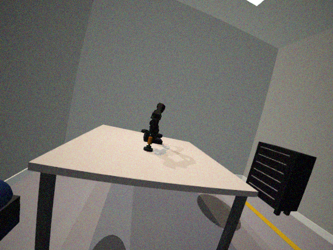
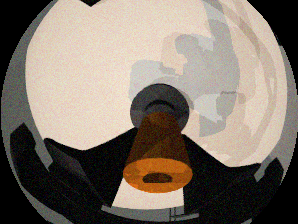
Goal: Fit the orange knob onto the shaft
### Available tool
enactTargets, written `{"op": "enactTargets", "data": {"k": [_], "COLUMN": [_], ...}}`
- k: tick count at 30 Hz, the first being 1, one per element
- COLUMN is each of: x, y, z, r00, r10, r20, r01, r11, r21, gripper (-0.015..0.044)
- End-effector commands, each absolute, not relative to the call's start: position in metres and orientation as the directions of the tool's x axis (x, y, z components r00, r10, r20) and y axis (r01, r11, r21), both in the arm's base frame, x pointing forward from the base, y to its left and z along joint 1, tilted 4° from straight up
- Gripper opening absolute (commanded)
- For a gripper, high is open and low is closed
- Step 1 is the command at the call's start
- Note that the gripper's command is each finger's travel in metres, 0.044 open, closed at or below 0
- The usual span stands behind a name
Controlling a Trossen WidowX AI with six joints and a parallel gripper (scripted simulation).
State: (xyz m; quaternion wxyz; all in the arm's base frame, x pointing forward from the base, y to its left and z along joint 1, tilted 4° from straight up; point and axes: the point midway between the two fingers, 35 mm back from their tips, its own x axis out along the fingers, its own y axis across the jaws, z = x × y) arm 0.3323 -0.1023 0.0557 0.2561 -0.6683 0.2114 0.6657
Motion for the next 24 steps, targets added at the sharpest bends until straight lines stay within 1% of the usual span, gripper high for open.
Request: {"op": "enactTargets", "data": {"k": [1, 9, 16, 24], "x": [0.3334, 0.3341, 0.3337, 0.3328], "y": [-0.1024, -0.1025, -0.1028, -0.1025], "z": [0.0551, 0.0608, 0.0595, 0.0559], "r00": [0.028, 0.028, 0.028, 0.028], "r10": [0.057, 0.057, 0.057, 0.057], "r20": [-0.998, -0.998, -0.998, -0.998], "r01": [-0.619, -0.612, -0.442, -0.442], "r11": [-0.783, -0.788, -0.895, -0.895], "r21": [-0.062, -0.062, -0.063, -0.063], "gripper": [0.0, 0.0, 0.0, 0.0]}}
